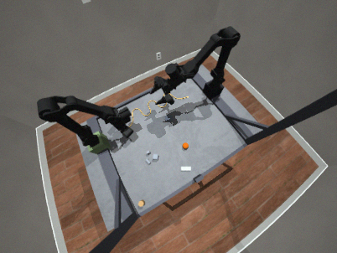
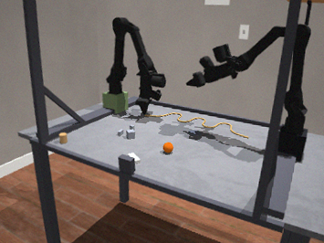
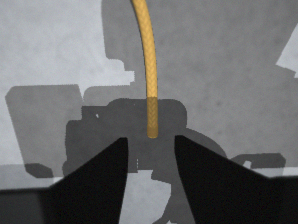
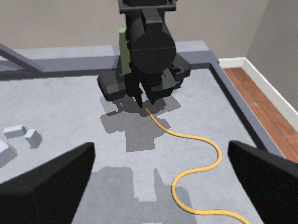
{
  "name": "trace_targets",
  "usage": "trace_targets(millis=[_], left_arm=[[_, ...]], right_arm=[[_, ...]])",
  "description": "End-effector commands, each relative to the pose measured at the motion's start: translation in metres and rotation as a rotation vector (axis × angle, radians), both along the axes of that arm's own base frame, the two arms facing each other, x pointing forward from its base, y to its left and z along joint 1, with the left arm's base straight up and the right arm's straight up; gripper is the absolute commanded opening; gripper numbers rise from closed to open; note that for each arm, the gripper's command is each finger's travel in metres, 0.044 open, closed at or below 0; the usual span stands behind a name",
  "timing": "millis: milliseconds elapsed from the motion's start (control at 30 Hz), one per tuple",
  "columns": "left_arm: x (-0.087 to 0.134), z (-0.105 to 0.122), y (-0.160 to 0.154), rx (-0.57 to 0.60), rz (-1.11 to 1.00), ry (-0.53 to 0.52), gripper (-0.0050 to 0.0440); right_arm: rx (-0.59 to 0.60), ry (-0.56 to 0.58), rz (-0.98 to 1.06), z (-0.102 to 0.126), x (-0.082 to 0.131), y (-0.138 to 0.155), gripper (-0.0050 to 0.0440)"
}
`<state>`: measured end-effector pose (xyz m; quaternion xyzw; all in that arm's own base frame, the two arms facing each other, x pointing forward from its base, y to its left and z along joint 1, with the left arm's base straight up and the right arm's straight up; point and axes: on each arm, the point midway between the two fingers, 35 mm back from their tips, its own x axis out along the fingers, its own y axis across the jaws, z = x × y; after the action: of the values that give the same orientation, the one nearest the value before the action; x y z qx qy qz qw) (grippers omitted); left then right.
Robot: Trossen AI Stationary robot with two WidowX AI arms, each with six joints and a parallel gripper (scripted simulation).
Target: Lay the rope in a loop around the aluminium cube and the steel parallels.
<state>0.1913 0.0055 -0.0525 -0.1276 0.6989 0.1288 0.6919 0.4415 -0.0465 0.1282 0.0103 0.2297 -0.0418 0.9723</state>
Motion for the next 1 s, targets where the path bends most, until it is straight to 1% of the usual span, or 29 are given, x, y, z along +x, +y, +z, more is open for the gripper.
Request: trace_targets(millis=[0, 100, 233, 667, 767, 800, 900, 967], left_arm=[[0.0025, -0.0045, -0.0003, -0.001, 0.003, -0.013, 0.0130], [0.0077, -0.0070, 0.0000, -0.001, 0.003, -0.022, 0.0130], [0.0040, -0.0098, -0.0002, -0.001, 0.003, -0.013, 0.0130], [0.0042, -0.0133, -0.0002, 0.000, 0.003, -0.015, 0.0130], [0.0073, -0.0086, -0.0004, 0.001, 0.000, -0.028, 0.0058], [0.0073, -0.0086, -0.0004, 0.001, 0.000, -0.028, 0.0047], [0.0073, -0.0086, -0.0004, 0.001, 0.000, -0.028, 0.0047], [0.0073, -0.0086, -0.0004, 0.001, 0.000, -0.028, 0.0033]], right_arm=[[-0.005, -0.036, 0.005, 0.0142, 0.0033, 0.0010, 0.0400], [-0.005, -0.036, 0.005, 0.0142, 0.0033, 0.0010, 0.0400], [-0.005, -0.036, 0.005, 0.0142, 0.0033, 0.0010, 0.0400], [-0.005, -0.036, 0.005, 0.0142, 0.0033, 0.0010, 0.0400], [-0.005, -0.036, 0.005, 0.0142, 0.0033, 0.0010, 0.0400], [-0.005, -0.036, 0.005, 0.0142, 0.0033, 0.0010, 0.0400], [-0.005, -0.036, 0.005, 0.0142, 0.0033, 0.0010, 0.0400], [-0.005, -0.036, 0.005, 0.0142, 0.0033, 0.0010, 0.0400]])
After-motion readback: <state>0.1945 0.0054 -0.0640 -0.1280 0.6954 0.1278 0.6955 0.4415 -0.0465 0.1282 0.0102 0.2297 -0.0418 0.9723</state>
